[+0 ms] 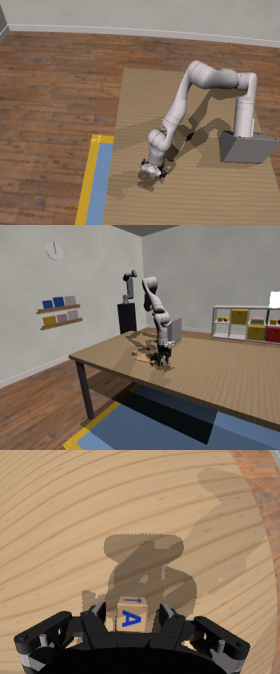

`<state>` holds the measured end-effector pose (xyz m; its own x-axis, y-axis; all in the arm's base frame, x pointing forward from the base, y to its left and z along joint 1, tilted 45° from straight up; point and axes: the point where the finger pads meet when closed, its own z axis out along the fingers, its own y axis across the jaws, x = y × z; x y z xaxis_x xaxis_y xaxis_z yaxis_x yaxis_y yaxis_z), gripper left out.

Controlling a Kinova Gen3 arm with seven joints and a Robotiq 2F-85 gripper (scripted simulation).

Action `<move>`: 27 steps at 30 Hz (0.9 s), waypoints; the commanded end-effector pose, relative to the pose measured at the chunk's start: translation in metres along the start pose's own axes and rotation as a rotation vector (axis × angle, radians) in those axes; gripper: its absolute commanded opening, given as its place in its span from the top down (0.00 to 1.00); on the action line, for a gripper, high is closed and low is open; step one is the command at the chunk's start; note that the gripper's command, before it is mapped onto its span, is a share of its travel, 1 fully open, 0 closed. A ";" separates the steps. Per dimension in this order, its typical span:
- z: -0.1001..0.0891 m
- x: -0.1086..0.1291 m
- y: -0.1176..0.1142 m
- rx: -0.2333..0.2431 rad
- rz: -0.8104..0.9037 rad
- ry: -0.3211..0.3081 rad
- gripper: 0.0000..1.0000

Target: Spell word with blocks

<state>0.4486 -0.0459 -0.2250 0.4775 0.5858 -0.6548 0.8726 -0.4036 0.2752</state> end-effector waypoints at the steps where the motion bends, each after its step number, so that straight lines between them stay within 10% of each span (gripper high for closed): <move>1: 0.001 0.001 0.004 -0.007 0.001 0.005 0.33; 21: 0.001 0.001 0.004 -0.007 0.001 0.005 0.33; 22: 0.001 0.001 0.004 -0.007 0.001 0.005 0.54; 27: 0.001 0.001 0.004 -0.007 0.001 0.005 0.54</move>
<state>0.4485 -0.0459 -0.2250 0.4775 0.5858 -0.6548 0.8726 -0.4036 0.2752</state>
